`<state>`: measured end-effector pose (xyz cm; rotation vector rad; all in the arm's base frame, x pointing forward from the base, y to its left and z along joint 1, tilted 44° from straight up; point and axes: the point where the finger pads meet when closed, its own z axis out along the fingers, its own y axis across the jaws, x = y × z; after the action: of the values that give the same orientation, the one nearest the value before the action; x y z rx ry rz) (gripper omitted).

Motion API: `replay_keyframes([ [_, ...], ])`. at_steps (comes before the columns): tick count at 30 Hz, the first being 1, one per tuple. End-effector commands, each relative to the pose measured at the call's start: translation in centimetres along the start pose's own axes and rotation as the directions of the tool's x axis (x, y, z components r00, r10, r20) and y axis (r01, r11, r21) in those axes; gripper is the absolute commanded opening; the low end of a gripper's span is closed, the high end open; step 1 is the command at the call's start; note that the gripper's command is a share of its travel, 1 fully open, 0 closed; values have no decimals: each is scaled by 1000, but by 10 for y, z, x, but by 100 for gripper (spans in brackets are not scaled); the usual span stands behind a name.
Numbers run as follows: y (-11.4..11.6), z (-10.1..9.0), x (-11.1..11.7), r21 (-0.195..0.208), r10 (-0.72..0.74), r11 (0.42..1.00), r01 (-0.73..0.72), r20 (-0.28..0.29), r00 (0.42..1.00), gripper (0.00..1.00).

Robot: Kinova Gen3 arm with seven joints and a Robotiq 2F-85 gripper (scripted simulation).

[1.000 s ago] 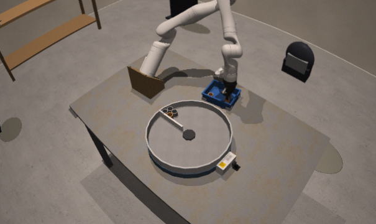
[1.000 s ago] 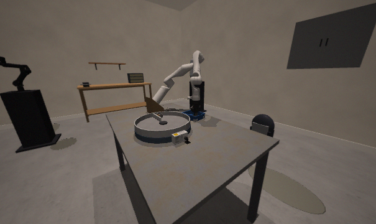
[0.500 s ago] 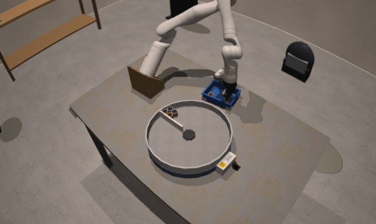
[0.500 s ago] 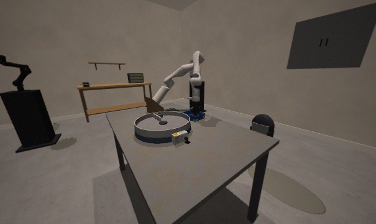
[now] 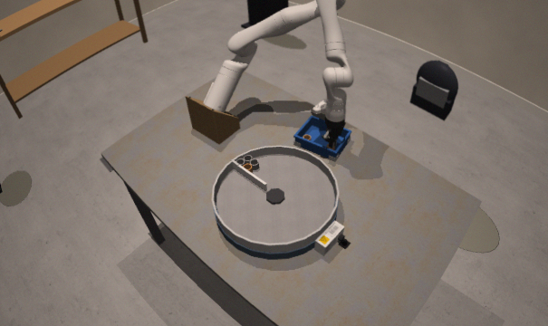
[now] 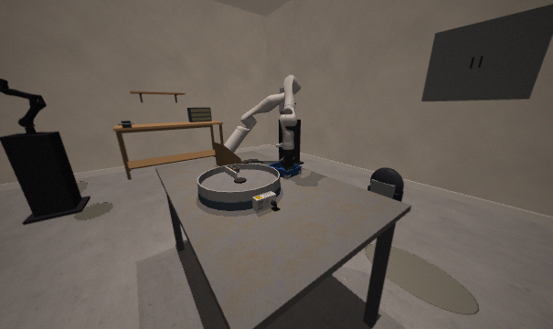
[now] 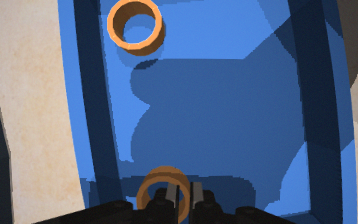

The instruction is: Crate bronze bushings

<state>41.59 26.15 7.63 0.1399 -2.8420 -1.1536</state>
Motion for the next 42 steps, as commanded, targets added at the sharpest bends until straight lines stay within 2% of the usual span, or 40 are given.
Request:
replay_keyframes([
  [1, 0, 0, 0, 0, 1, 1000, -1, 0, 1000, 0],
  [10, 0, 0, 0, 0, 1, 1000, -1, 0, 1000, 0],
  [11, 0, 0, 0, 0, 1, 1000, -1, 0, 1000, 16],
  [42, 0, 0, 0, 0, 1, 1000, -1, 0, 1000, 16],
])
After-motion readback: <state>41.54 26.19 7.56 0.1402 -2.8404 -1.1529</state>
